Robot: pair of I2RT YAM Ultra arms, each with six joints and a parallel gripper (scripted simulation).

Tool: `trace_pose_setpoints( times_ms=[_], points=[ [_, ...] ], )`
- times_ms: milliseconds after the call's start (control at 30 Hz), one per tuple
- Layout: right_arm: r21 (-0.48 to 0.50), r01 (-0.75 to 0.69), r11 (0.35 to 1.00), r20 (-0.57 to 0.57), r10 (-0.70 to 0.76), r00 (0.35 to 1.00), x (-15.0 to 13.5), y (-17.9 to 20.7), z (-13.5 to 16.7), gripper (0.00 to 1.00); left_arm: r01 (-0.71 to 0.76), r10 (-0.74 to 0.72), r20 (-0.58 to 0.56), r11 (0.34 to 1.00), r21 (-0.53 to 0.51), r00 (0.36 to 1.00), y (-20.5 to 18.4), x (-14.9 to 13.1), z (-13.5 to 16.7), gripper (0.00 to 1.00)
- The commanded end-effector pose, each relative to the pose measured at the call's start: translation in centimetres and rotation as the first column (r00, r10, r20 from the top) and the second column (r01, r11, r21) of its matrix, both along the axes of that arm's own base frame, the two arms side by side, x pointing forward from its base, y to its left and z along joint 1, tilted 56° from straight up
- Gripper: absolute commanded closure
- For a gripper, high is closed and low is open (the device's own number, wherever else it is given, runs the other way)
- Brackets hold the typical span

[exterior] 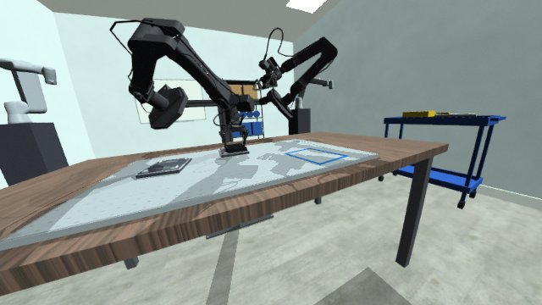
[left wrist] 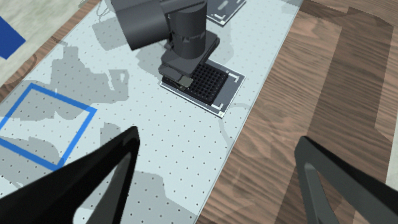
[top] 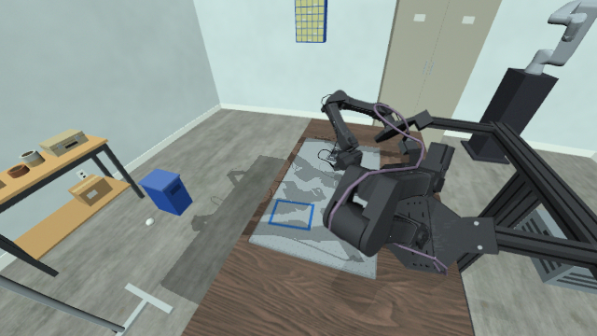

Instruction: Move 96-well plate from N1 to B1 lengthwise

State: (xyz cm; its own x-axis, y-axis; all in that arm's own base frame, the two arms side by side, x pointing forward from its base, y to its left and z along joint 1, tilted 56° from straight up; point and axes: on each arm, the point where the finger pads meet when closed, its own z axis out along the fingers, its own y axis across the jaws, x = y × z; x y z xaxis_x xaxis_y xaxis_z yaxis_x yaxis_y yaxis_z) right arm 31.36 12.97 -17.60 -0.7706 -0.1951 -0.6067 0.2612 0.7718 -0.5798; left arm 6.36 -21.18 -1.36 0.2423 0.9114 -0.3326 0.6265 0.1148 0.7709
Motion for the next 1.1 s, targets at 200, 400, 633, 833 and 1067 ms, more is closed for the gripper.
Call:
trace_pose_setpoints(
  times_ms=[200,400,633,833,1067],
  points=[
    [-0.004,-0.012,1.0,0.005,0.012,1.0,-0.5,1.3,0.3,0.22,0.004,-0.004,-0.001,1.0,-0.012,1.0,-0.8,-0.5,0.2,0.0],
    [-0.004,-0.012,1.0,0.005,0.012,1.0,-0.5,1.3,0.3,0.22,0.004,-0.004,-0.001,1.0,-0.012,1.0,-0.8,-0.5,0.2,0.0],
    [-0.003,-0.012,1.0,0.006,0.012,1.0,-0.5,1.4,0.3,0.22,0.004,-0.004,-0.001,1.0,-0.012,1.0,-0.8,-0.5,0.2,0.0],
    [0.021,-0.012,1.0,0.026,0.011,1.0,-0.5,1.5,0.2,0.22,0.004,-0.004,-0.001,1.0,-0.012,1.0,-0.8,-0.5,0.2,0.0],
    [0.049,-0.023,0.999,0.049,0.02,0.999,-1.3,1.5,0.3,0.22,0.004,-0.004,-0.001,1.0,-0.012,1.0,-0.8,-0.5,0.2,0.0]
  ],
)
